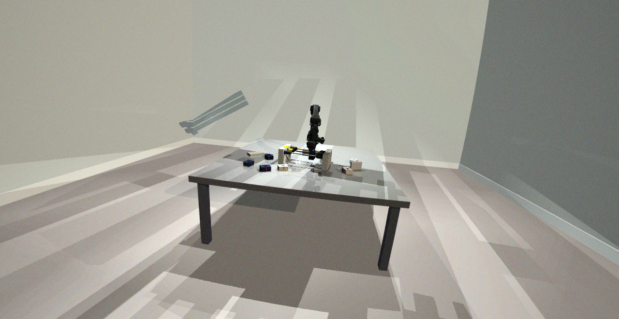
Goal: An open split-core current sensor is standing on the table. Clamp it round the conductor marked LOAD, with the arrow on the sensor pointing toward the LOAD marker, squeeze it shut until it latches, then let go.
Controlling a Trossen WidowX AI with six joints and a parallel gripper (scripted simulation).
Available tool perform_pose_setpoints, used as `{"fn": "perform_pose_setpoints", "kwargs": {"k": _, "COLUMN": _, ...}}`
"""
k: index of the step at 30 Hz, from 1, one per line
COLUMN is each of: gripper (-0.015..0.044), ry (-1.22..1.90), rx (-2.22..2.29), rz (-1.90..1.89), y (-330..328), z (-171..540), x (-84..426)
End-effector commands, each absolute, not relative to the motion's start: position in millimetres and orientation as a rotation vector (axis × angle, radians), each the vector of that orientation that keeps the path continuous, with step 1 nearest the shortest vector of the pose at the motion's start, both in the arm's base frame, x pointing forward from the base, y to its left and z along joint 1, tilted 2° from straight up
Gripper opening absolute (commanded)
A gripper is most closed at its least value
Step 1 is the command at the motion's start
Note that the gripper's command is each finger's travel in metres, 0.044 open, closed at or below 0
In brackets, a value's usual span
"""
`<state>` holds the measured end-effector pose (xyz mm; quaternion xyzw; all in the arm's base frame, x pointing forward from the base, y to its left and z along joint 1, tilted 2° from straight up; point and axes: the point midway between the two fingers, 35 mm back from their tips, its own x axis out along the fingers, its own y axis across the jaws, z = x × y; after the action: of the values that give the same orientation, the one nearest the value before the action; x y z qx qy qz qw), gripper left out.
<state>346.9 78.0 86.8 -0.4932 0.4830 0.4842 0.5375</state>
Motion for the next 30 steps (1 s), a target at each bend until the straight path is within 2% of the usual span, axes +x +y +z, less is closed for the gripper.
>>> {"fn": "perform_pose_setpoints", "kwargs": {"k": 1, "gripper": 0.0440, "ry": 1.163, "rx": -1.166, "rz": 1.160, "y": 78.3, "z": 71.9, "x": 344.3}}
{"fn": "perform_pose_setpoints", "kwargs": {"k": 24, "gripper": 0.0440, "ry": 1.163, "rx": -1.165, "rz": 1.160, "y": 79.5, "z": 41.9, "x": 345.5}}
{"fn": "perform_pose_setpoints", "kwargs": {"k": 30, "gripper": 0.0400, "ry": 1.160, "rx": -1.170, "rz": 1.160, "y": 79.4, "z": 45.9, "x": 346.7}}
